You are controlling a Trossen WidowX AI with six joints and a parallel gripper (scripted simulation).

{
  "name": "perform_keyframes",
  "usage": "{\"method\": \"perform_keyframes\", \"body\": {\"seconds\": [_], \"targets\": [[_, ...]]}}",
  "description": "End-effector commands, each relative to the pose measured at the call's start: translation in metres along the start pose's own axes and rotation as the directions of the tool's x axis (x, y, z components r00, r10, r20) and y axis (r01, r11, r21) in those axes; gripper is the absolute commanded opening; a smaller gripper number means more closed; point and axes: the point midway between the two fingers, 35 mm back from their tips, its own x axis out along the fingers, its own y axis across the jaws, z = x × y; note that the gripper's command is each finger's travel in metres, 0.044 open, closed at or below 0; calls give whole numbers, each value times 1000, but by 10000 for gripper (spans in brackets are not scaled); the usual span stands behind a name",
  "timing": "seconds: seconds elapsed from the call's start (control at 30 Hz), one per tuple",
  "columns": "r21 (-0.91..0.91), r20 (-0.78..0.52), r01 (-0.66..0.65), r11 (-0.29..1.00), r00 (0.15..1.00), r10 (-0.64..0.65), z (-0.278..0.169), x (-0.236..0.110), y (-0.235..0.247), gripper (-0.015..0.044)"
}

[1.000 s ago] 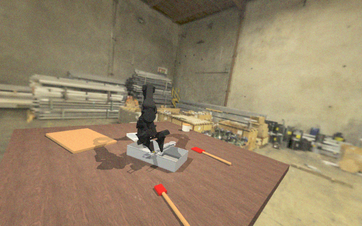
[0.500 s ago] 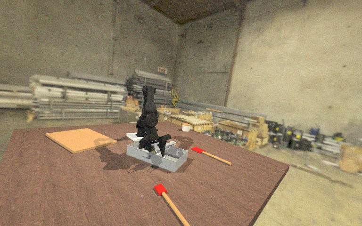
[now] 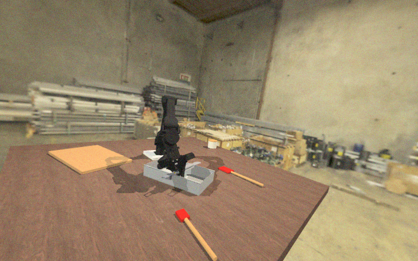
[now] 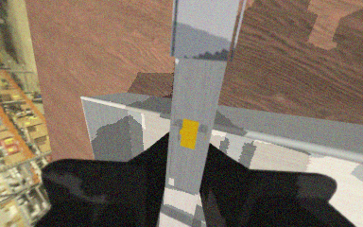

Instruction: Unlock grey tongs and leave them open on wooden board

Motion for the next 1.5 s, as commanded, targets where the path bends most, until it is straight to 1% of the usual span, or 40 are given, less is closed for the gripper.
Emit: {"method": "perform_keyframes", "body": {"seconds": [0.0,0.17,0.23,0.27,0.33,0.4,0.47,0.93,1.47], "targets": [[-2,1,-2,1000,1000,2,0,-1,1,42],[-2,1,-2,1000,1000,2,0,-1,1,-89],[-1,2,-2,1000,1000,2,1,-7,5,-141],[-1,2,-2,1000,1000,2,1,-13,10,-150],[0,3,0,1000,1000,0,2,-31,21,-150],[2,5,1,1000,1000,-1,1,-56,34,-150],[3,5,2,1000,1000,-2,0,-67,39,-150],[5,4,16,1000,1000,-16,0,-67,40,-150],[23,-4,233,972,973,-233,2,-62,40,-150]]}}
